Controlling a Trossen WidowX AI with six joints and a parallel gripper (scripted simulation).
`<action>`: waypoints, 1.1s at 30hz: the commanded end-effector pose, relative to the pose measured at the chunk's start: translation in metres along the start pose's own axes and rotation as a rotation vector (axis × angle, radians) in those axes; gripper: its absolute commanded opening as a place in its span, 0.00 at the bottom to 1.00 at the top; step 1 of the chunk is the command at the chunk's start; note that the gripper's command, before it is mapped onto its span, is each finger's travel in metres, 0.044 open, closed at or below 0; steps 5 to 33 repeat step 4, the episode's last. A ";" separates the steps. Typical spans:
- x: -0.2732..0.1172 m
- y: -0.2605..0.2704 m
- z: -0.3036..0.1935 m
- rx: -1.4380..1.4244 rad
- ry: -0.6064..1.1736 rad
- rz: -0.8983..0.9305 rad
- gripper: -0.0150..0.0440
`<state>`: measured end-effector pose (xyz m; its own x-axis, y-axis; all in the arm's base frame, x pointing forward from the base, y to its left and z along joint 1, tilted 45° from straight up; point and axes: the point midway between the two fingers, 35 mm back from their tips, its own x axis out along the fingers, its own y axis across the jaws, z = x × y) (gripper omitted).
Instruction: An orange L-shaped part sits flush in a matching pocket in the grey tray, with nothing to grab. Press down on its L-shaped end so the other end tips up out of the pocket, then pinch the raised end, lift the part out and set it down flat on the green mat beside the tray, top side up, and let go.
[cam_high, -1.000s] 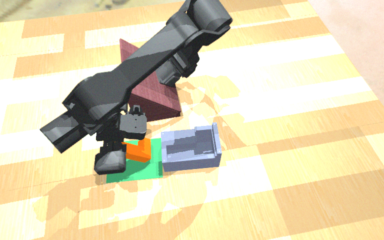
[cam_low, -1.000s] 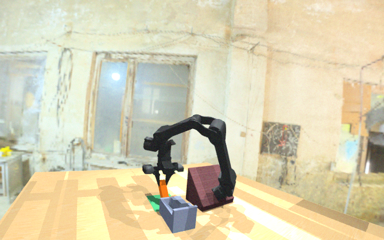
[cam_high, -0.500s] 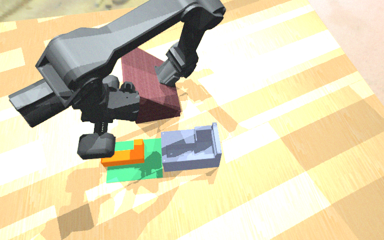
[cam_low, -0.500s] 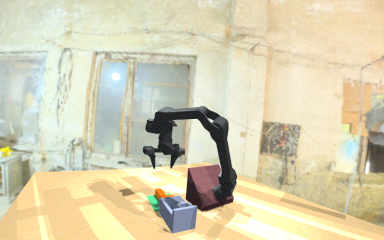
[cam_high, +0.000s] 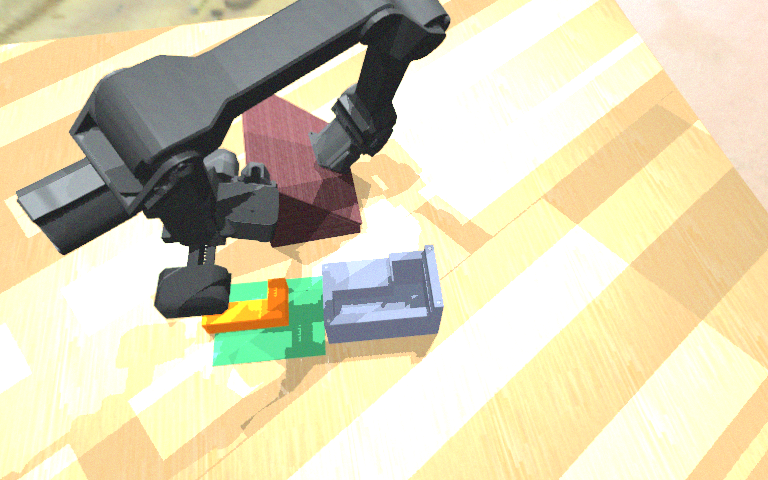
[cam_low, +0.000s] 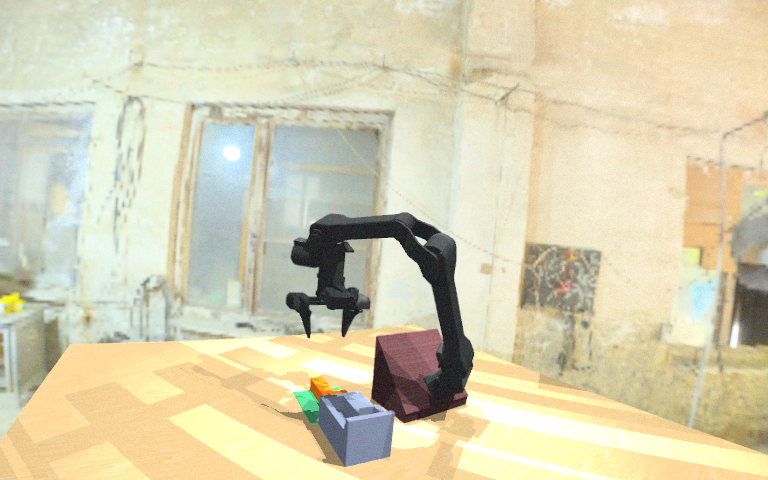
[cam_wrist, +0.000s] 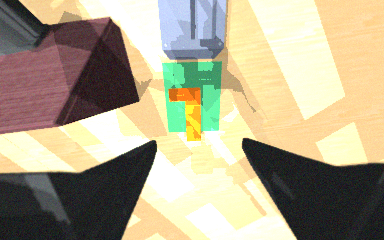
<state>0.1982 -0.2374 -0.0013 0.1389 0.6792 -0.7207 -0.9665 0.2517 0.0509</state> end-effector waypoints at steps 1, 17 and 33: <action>0.000 0.000 0.000 0.001 0.000 -0.001 0.93; 0.000 0.000 0.000 0.001 0.000 -0.001 0.93; 0.000 0.000 0.000 0.001 0.000 -0.001 0.93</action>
